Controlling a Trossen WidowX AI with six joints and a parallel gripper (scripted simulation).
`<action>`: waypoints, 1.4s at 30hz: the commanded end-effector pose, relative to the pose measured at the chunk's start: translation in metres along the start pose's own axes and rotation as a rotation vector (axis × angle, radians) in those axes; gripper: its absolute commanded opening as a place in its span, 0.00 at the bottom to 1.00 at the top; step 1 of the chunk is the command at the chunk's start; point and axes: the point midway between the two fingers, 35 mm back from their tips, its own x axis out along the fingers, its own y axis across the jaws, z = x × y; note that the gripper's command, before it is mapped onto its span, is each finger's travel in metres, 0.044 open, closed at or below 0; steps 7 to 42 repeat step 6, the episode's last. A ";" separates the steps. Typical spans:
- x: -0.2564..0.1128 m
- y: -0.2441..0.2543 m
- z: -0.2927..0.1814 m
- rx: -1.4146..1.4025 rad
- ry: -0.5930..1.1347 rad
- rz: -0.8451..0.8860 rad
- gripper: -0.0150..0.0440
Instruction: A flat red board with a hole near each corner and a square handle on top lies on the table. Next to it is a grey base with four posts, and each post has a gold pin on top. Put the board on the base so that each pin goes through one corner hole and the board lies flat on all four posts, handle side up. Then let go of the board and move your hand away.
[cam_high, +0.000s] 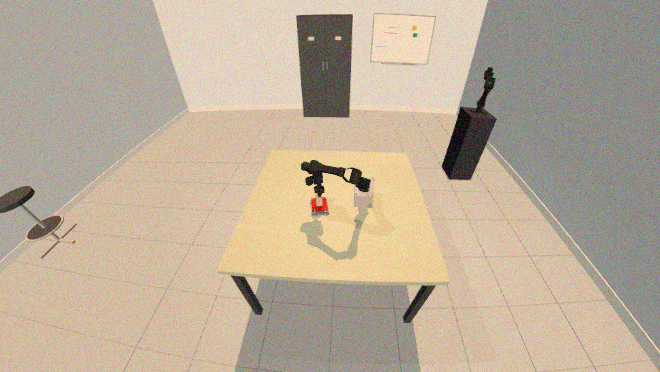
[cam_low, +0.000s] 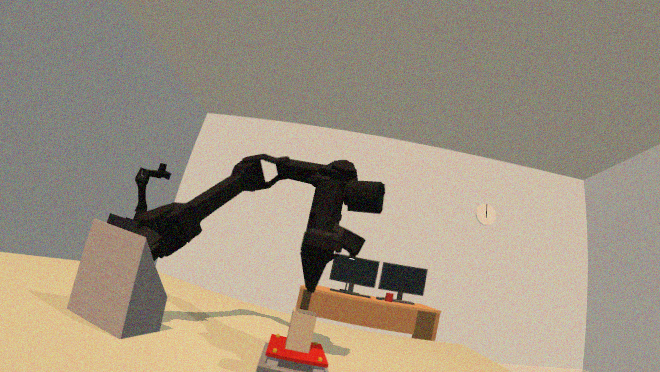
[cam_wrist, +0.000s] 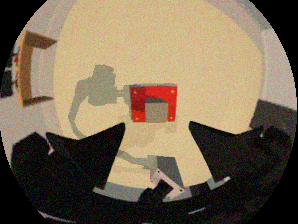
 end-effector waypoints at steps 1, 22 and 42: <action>-0.001 0.001 -0.001 -0.006 0.007 -0.004 1.00; -0.001 0.001 -0.001 -0.006 0.007 -0.004 1.00; -0.001 0.001 -0.001 -0.006 0.007 -0.004 1.00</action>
